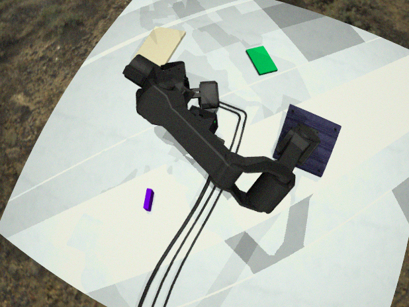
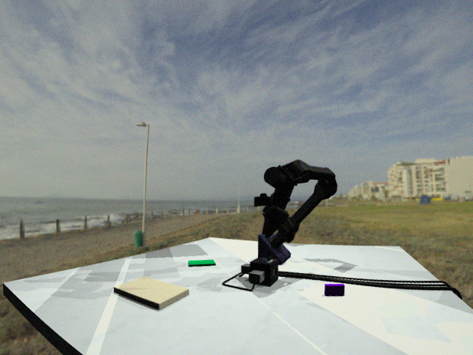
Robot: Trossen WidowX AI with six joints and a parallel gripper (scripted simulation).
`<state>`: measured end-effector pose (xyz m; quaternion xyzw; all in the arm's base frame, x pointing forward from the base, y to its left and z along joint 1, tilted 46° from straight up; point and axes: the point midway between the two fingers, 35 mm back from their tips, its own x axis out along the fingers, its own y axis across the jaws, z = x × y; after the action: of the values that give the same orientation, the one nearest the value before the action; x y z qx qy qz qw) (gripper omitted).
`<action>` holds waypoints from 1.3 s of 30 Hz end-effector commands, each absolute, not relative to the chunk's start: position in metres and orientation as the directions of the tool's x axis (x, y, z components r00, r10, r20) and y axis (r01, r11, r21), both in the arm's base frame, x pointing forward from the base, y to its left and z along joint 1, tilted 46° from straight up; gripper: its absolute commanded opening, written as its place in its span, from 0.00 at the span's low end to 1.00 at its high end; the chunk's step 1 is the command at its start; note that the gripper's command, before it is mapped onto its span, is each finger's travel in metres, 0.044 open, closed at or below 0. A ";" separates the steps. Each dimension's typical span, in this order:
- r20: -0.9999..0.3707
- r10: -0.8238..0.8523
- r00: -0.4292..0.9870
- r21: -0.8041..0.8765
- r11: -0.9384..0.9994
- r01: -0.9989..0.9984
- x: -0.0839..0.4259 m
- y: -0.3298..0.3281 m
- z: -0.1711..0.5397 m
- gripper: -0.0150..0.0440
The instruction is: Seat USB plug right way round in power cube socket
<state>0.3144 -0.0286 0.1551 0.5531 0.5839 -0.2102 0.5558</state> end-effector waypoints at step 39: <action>-0.700 0.713 0.028 0.012 -0.027 1.000 0.293 -0.001 0.116 1.00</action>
<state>0.2926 -0.0040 0.1190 0.6637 0.6441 -0.2676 0.2703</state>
